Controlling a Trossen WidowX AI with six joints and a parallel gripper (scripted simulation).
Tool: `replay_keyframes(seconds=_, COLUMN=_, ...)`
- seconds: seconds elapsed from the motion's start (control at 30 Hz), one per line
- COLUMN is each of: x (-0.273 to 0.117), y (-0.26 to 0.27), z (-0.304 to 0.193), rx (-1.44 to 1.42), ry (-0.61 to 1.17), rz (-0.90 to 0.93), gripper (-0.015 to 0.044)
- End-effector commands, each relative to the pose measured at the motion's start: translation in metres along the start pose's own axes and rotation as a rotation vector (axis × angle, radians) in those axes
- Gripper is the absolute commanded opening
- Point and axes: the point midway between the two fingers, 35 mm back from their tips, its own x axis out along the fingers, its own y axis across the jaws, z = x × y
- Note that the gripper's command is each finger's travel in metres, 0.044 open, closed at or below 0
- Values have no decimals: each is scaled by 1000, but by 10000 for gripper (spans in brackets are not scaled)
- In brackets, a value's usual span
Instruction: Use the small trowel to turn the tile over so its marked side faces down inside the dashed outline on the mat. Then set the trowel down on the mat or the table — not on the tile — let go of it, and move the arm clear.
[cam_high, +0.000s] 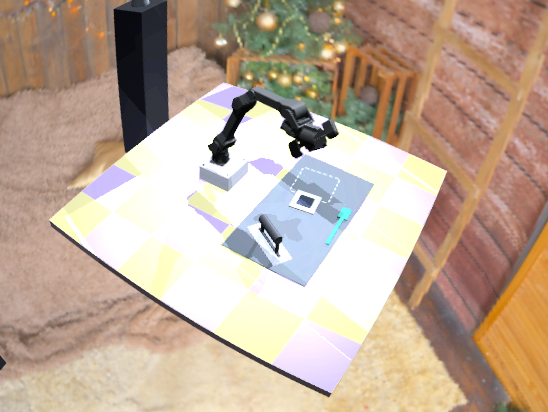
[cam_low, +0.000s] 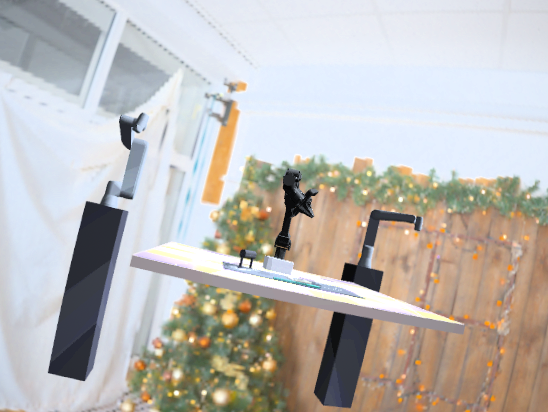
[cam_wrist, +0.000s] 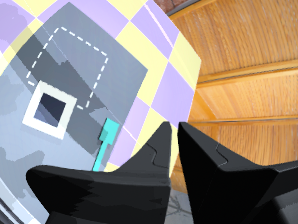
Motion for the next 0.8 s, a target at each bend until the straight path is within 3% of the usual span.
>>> replay_keyframes(seconds=0.0, x=0, y=0, z=0, rx=0, ry=0, rz=0, gripper=100)
replay_keyframes(seconds=0.7, x=0, y=0, z=0, rx=0, ry=0, rz=0, gripper=100)
replay_keyframes(seconds=0.77, x=0, y=0, z=0, rx=0, ry=0, rz=0, gripper=48)
